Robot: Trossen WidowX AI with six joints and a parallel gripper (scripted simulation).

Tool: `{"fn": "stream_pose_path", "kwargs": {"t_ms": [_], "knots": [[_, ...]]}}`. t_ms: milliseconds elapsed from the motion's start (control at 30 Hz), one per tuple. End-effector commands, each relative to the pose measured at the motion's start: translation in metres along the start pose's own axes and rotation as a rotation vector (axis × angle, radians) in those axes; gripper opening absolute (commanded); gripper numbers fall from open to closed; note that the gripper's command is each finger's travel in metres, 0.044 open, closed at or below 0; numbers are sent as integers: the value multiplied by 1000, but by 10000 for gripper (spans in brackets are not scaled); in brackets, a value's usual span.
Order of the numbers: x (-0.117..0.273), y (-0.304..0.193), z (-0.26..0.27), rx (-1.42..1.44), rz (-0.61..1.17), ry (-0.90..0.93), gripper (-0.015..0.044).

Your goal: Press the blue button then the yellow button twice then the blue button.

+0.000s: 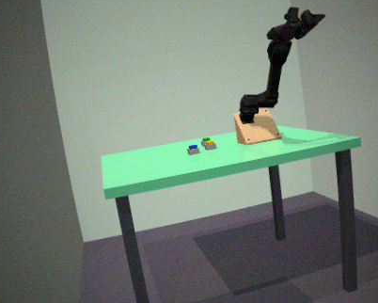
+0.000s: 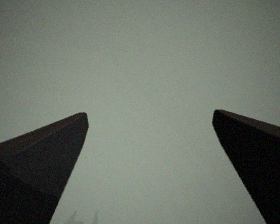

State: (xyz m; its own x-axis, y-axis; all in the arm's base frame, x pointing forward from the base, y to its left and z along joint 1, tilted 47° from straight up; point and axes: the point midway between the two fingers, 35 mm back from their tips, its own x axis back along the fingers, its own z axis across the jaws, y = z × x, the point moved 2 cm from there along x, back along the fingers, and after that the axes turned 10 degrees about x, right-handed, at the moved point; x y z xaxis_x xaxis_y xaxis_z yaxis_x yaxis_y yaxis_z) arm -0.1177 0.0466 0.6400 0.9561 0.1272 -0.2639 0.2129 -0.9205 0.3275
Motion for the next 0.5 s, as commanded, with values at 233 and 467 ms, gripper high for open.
{"fn": "stream_pose_path", "kwargs": {"t_ms": [233, 467], "knots": [[-1, 120, 56, 90, -416, 66, 400], [44, 229, 126, 141, -814, 225, 400]]}}
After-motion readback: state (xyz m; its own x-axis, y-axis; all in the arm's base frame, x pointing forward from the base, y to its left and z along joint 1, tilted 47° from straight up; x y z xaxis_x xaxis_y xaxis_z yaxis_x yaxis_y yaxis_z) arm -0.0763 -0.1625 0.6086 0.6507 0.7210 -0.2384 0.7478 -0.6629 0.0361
